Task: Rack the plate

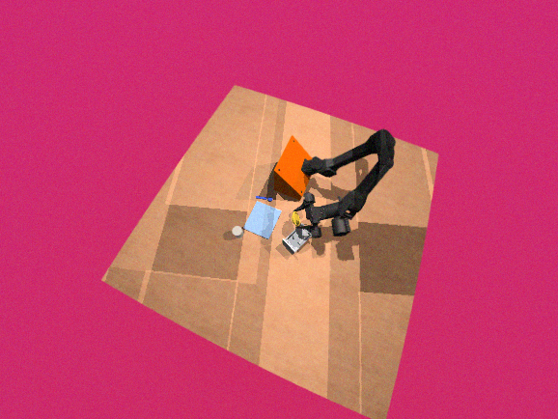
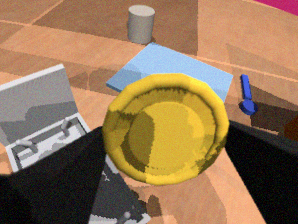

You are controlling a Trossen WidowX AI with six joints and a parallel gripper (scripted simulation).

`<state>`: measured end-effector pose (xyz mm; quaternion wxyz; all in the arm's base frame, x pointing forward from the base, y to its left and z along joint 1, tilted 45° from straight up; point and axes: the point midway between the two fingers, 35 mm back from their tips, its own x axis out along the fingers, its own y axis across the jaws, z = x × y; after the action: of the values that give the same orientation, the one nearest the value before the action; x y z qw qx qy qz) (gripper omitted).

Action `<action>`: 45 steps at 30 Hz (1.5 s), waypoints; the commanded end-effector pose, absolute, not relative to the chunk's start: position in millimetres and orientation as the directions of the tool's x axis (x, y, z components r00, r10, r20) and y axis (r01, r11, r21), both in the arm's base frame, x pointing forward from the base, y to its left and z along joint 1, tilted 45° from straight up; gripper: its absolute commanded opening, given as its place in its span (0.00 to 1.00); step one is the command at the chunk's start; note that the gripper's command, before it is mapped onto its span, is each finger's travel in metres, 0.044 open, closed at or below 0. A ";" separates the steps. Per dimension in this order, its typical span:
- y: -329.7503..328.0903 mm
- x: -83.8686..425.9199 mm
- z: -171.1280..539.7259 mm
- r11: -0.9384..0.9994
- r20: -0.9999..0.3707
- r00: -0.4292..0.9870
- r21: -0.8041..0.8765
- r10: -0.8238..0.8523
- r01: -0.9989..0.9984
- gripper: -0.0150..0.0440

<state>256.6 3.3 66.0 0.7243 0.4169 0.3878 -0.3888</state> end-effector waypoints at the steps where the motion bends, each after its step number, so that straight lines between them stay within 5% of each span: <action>1: 6.2 259.4 67.7 0.385 -0.842 0.461 0.341 -0.282 0.858 0.25; 26: 38.9 254.5 87.6 0.568 -0.471 0.795 0.559 -0.383 0.605 0.25; 45: 48.6 235.1 101.5 0.588 -0.271 0.882 0.664 -0.386 0.461 0.25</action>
<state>236.0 49.9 99.9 0.8911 0.3829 0.0571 -0.2370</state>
